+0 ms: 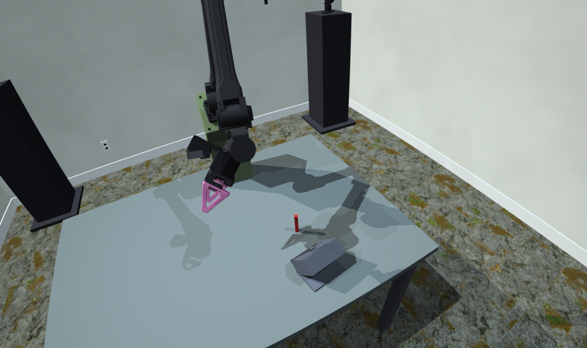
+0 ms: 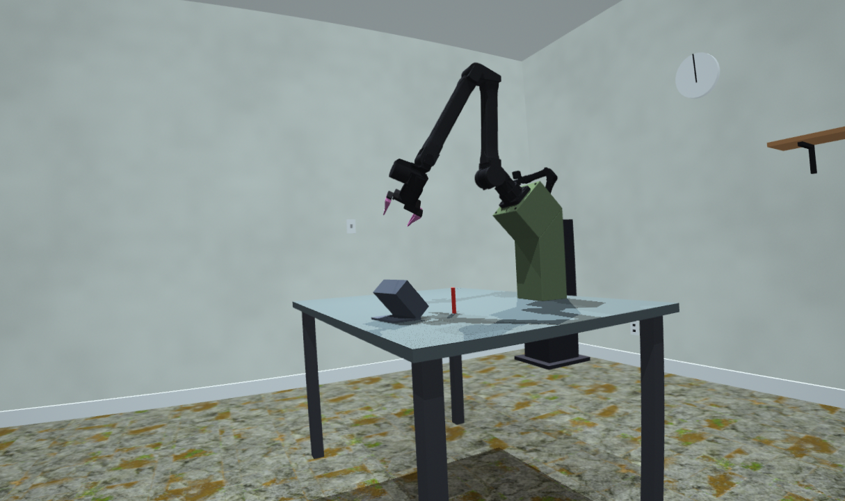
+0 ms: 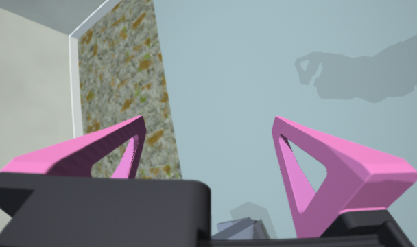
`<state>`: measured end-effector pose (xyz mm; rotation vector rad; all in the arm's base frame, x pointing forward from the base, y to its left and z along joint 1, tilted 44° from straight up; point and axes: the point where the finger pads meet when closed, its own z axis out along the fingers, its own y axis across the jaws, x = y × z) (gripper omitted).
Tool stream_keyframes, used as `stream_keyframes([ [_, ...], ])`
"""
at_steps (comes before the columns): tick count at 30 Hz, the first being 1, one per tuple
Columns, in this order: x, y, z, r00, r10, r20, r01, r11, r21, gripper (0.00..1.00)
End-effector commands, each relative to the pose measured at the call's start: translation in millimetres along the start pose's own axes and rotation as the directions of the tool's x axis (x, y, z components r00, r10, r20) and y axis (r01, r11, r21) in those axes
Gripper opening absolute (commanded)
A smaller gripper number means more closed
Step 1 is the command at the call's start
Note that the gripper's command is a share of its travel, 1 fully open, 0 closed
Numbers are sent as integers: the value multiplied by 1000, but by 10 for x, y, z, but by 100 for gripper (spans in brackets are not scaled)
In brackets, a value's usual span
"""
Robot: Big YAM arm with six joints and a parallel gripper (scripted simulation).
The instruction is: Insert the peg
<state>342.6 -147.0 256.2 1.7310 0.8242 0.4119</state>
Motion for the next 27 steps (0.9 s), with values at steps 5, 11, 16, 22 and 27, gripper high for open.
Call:
stream_keyframes([
  [5, 637, -168, 67, 949, -277, -151, 281, 960, 11, 100],
  [11, 958, -328, 66, 885, -403, -234, 414, 910, -4, 100],
  [16, 1349, -555, 30, 770, -545, -331, 562, 825, -51, 100],
  [22, 1793, -866, -62, 591, -686, -425, 706, 695, -141, 100],
  [27, 2002, -1036, -127, 487, -742, -460, 759, 620, -197, 100],
])
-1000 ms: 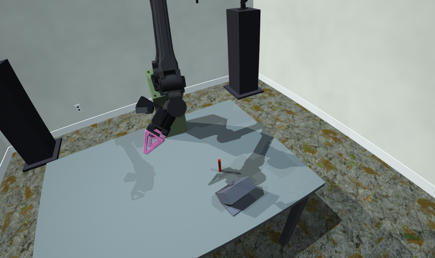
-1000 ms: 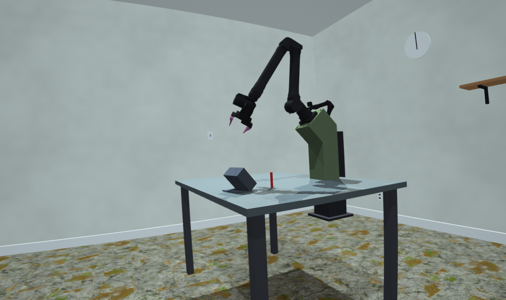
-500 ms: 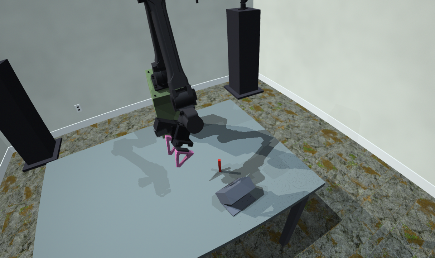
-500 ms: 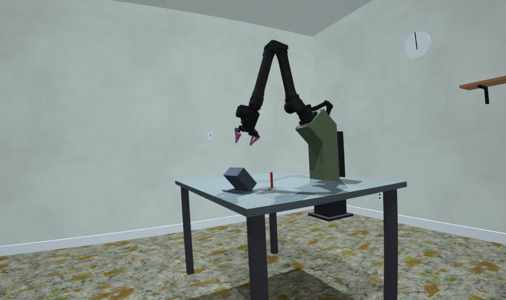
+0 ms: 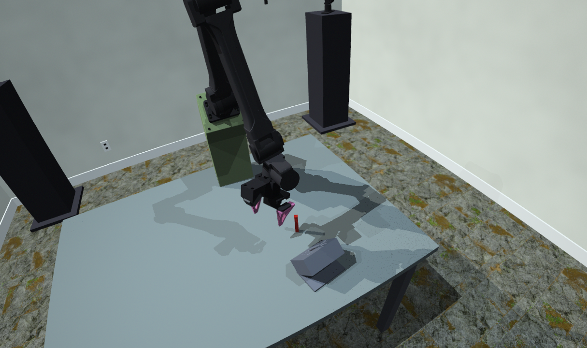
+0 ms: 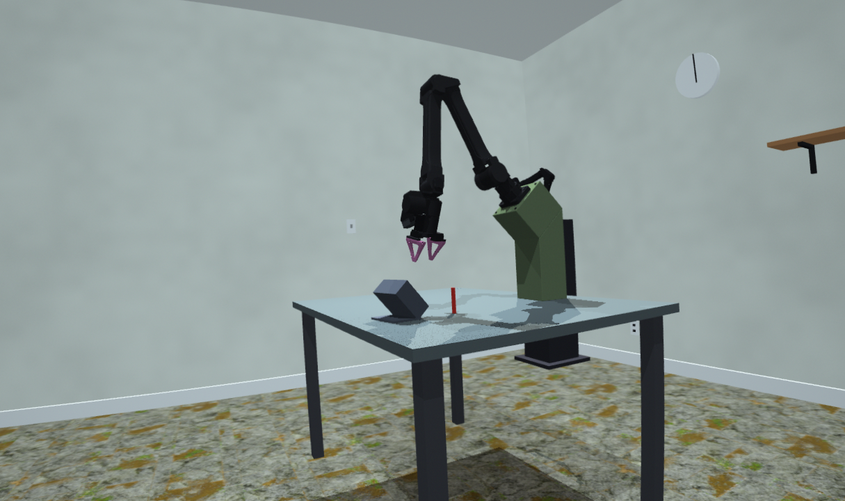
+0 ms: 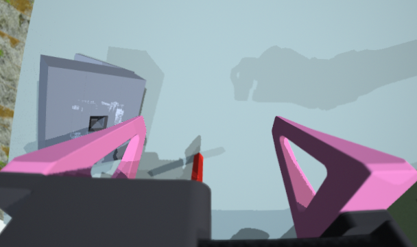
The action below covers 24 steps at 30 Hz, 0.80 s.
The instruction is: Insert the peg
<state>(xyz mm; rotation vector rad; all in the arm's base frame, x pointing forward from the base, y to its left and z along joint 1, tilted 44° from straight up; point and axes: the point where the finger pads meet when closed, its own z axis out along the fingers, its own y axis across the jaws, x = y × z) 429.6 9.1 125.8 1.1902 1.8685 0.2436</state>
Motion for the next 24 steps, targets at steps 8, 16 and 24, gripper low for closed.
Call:
stream_keyframes([
  [8, 717, 243, 144, 923, -361, -133, 351, 932, -94, 100],
  [16, 1335, 228, 202, 789, -575, -216, 544, 818, -188, 100],
  [24, 1273, 235, 212, 790, -577, -209, 547, 816, -186, 100],
])
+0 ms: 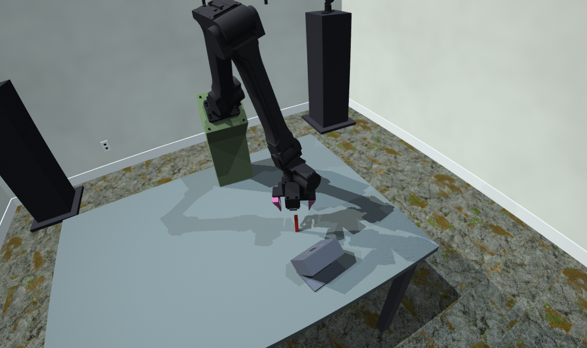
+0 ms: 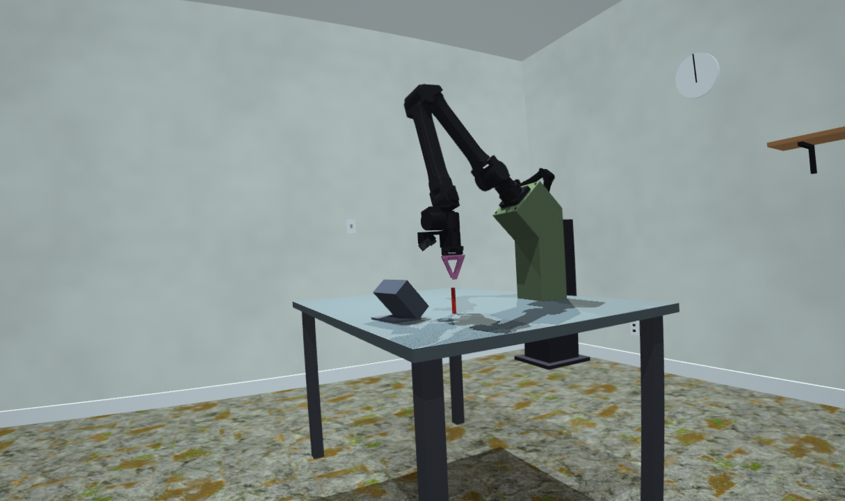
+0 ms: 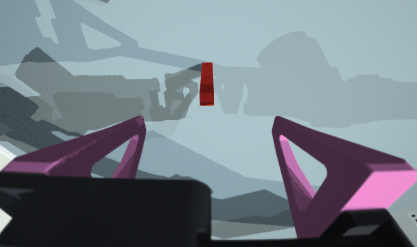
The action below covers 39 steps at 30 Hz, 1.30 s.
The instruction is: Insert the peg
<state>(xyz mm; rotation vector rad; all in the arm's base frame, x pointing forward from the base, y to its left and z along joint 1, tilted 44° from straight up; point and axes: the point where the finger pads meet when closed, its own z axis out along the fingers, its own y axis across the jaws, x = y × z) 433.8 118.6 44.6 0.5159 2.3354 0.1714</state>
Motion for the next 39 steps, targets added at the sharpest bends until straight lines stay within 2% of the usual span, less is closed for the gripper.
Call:
stream_keyframes([
  [1, -124, 42, -8, 1000, -15, 28, 15, 1000, -13, 100],
  [2, -81, -4, 56, 1000, -16, 15, 16, 1000, 0, 100],
  [8, -79, -3, 152, 1000, -16, 15, 16, 1000, -1, 100],
  [12, -79, -5, 183, 1000, -16, 15, 17, 1000, -1, 100],
  [13, -54, 26, 139, 1000, -15, 11, 15, 1000, -8, 100],
  [39, -100, -9, 454, 1000, -15, 11, 15, 1000, -8, 100],
])
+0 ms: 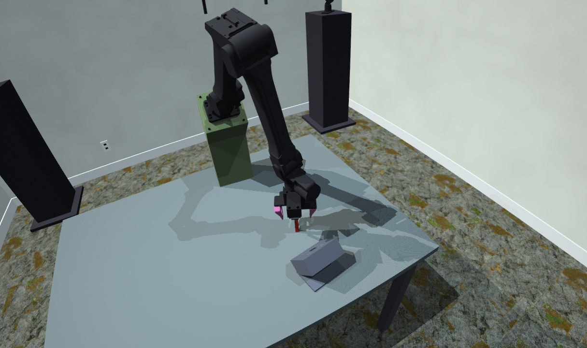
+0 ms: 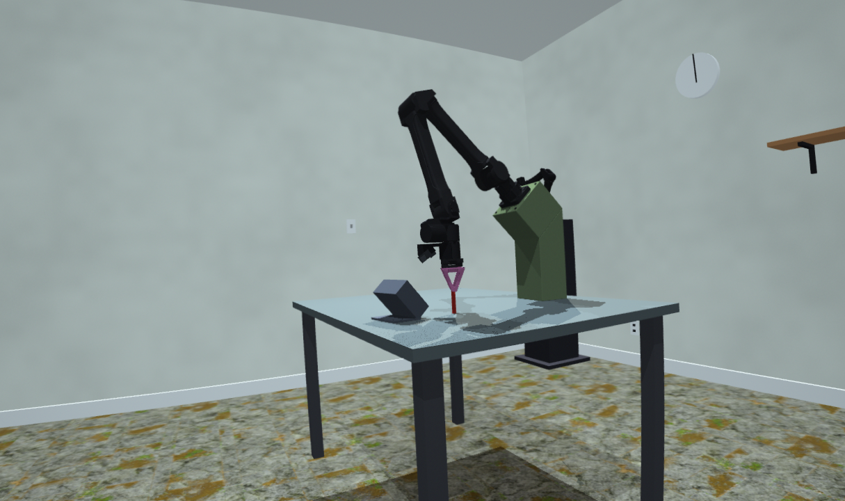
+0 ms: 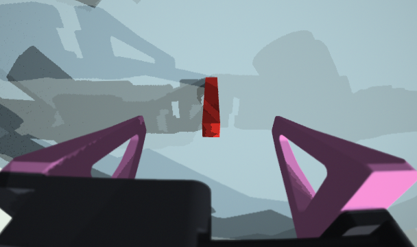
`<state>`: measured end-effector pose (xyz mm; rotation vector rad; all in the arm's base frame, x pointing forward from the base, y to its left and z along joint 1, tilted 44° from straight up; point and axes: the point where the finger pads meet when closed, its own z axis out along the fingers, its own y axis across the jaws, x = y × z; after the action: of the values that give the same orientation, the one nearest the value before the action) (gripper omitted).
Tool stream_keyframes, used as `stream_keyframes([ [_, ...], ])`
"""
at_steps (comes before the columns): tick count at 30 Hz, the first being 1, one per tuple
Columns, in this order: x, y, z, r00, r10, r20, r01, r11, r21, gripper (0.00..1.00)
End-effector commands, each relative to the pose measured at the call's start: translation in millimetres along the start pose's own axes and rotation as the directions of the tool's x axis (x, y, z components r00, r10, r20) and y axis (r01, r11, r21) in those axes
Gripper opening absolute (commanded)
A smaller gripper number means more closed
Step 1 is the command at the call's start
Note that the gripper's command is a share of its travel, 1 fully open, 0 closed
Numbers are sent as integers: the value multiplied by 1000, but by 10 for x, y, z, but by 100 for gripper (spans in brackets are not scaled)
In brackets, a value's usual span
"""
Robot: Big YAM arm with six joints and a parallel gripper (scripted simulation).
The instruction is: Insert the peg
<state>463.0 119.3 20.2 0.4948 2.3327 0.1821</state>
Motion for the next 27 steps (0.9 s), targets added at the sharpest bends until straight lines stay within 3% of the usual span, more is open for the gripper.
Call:
stream_keyframes([
  [1, -66, -46, 83, 1000, -4, 9, 4, 1000, 7, 100],
  [5, -67, -49, 95, 1000, -4, 9, 4, 1000, 7, 100],
  [6, -8, 0, 22, 1000, -1, 2, 1, 1000, -2, 89],
  [14, -8, 0, 22, 1000, -1, 2, 1, 1000, -2, 0],
  [23, -8, 0, 22, 1000, -1, 2, 1, 1000, -2, 0],
  [27, -9, 3, -109, 1000, -3, 6, 2, 1000, 4, 0],
])
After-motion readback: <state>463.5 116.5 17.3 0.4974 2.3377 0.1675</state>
